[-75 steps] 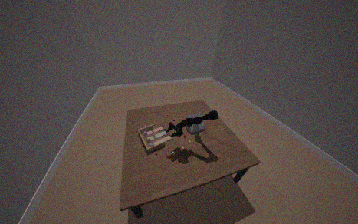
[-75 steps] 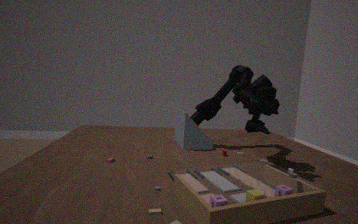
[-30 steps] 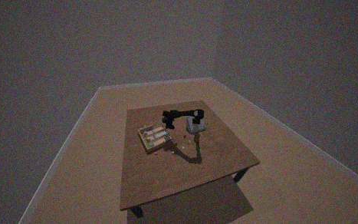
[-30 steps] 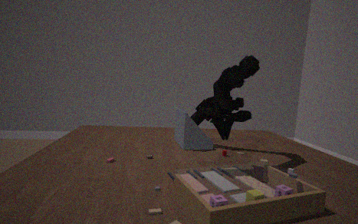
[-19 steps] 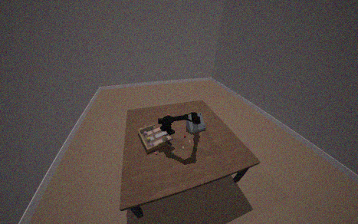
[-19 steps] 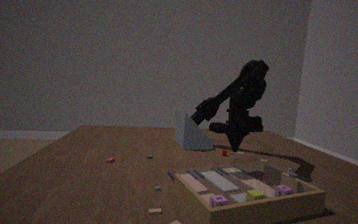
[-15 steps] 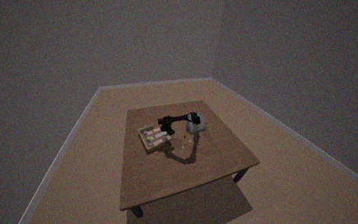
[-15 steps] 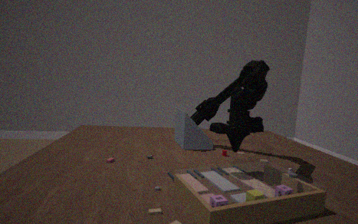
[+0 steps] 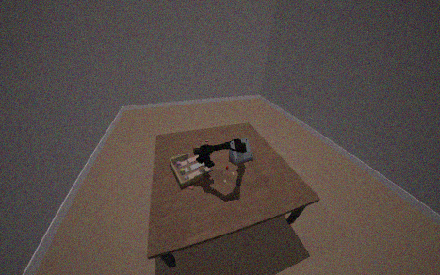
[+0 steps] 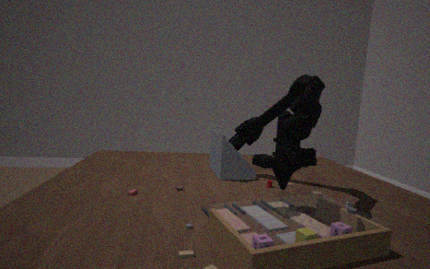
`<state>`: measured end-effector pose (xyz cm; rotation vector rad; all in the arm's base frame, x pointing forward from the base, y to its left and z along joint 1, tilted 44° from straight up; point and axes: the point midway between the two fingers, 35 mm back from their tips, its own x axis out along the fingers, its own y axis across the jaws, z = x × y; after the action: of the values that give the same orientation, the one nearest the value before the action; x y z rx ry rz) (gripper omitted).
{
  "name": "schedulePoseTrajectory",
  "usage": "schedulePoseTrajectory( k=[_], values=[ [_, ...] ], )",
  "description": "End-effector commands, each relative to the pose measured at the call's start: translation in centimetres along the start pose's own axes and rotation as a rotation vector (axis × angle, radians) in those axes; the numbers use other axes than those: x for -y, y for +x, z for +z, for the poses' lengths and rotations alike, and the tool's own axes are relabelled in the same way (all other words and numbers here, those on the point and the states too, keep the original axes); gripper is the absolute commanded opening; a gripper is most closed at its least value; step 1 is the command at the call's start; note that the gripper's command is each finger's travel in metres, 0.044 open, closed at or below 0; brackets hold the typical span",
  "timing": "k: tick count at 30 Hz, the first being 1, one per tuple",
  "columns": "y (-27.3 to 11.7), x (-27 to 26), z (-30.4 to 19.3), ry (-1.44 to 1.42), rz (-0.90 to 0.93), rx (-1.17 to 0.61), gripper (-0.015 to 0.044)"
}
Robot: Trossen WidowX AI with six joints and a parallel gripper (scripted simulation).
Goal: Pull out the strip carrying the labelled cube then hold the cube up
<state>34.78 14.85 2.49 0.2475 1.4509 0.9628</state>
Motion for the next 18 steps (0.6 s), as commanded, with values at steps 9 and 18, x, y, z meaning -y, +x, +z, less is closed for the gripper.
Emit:
schedulePoseTrajectory(
  k=[9, 18],
  values=[
    [2.0, 0.1, -0.2, 0.009, 0.001, -0.003, 0.0],
    [3.5, 0.1, -0.4, 0.009, 0.003, -0.003, 0.0]
  ],
)
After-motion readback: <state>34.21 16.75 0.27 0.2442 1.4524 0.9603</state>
